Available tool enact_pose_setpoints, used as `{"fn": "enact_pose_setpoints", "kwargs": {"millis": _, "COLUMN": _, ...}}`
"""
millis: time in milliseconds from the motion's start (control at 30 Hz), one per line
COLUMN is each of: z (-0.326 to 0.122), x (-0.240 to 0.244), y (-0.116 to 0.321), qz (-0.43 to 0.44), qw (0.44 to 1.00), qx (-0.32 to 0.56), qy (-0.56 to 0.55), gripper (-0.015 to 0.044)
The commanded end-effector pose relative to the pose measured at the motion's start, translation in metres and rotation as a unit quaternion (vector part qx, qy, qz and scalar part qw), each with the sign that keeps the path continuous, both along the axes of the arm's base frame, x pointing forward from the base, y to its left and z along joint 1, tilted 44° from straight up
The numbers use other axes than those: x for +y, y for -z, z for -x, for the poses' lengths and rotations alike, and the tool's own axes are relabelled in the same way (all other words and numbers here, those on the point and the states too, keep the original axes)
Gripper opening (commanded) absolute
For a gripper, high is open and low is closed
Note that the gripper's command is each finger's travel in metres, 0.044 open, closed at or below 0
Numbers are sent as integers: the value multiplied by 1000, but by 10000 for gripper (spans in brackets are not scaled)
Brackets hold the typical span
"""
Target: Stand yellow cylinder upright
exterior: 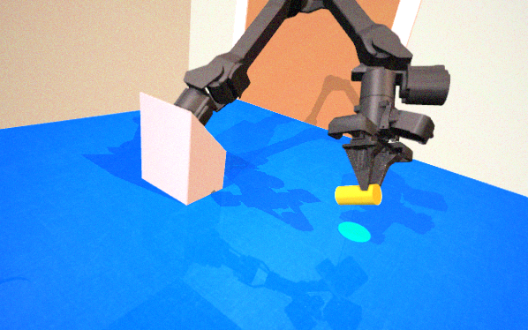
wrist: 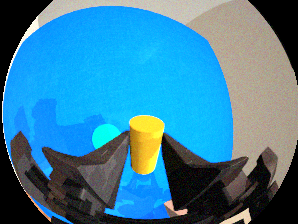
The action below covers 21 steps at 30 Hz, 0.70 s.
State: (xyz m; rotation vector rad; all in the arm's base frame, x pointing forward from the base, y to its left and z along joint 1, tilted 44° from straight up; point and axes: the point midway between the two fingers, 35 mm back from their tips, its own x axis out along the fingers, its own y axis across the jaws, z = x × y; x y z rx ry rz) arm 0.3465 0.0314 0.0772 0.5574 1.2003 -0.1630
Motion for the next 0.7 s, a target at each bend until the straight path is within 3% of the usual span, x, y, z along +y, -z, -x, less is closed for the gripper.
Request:
{"fn": "enact_pose_setpoints", "kwargs": {"millis": 0, "z": 1, "x": 0, "y": 2, "qz": 9, "qw": 1000, "qx": -6, "qy": 6, "gripper": 105}}
{"fn": "enact_pose_setpoints", "kwargs": {"millis": 667, "z": -1, "x": 2, "y": 2, "qz": 44, "qw": 997, "qx": -54, "qy": 36, "gripper": 105}}
